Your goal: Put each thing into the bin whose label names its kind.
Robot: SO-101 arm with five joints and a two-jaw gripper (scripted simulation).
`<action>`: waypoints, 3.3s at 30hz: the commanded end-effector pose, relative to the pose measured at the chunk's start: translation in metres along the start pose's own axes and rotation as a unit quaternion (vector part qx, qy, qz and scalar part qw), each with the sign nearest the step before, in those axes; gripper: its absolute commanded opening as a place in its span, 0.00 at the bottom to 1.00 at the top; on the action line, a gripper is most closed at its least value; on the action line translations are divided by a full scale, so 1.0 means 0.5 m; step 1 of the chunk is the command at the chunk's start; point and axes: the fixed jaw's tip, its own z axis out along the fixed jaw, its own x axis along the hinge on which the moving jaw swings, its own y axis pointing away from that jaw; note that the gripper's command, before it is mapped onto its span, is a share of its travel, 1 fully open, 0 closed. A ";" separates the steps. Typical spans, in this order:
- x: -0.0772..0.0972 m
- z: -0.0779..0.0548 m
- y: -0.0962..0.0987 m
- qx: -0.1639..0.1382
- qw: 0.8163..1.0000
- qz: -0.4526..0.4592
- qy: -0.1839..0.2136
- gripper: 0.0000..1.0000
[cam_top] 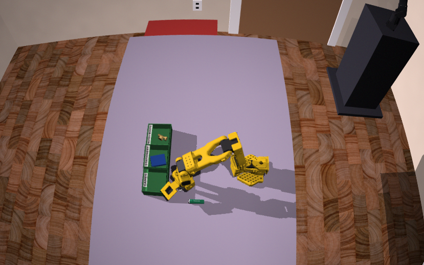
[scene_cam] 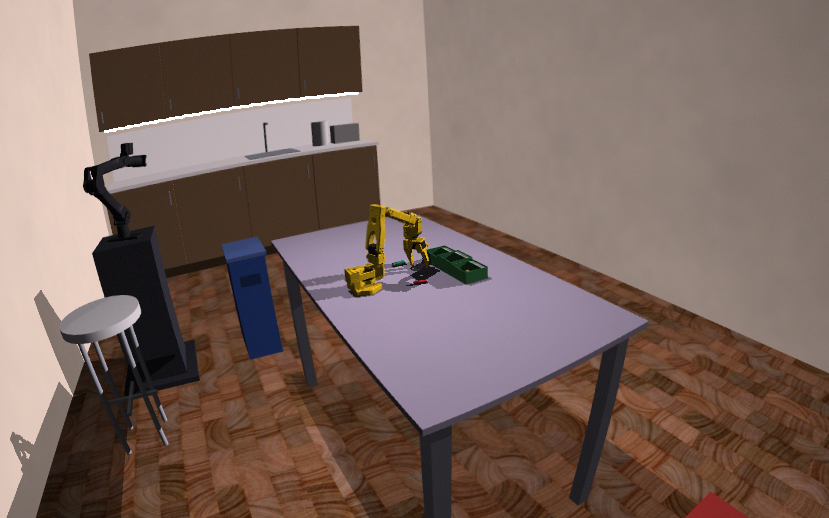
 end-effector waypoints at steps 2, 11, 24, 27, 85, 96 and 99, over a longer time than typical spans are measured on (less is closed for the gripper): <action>-0.007 -0.004 0.002 0.003 1.000 -0.002 -0.010 0.28; -0.007 -0.004 0.002 0.003 1.000 -0.002 -0.010 0.24; -0.007 -0.004 0.002 0.003 1.000 -0.002 -0.010 0.11; -0.007 -0.004 0.002 0.003 1.000 -0.002 -0.010 0.08; -0.009 -0.066 -0.004 0.003 1.000 -0.002 -0.010 0.00; -0.006 -0.095 -0.005 0.003 1.000 -0.002 -0.010 0.00; -0.006 -0.095 -0.005 0.003 1.000 -0.002 -0.010 0.00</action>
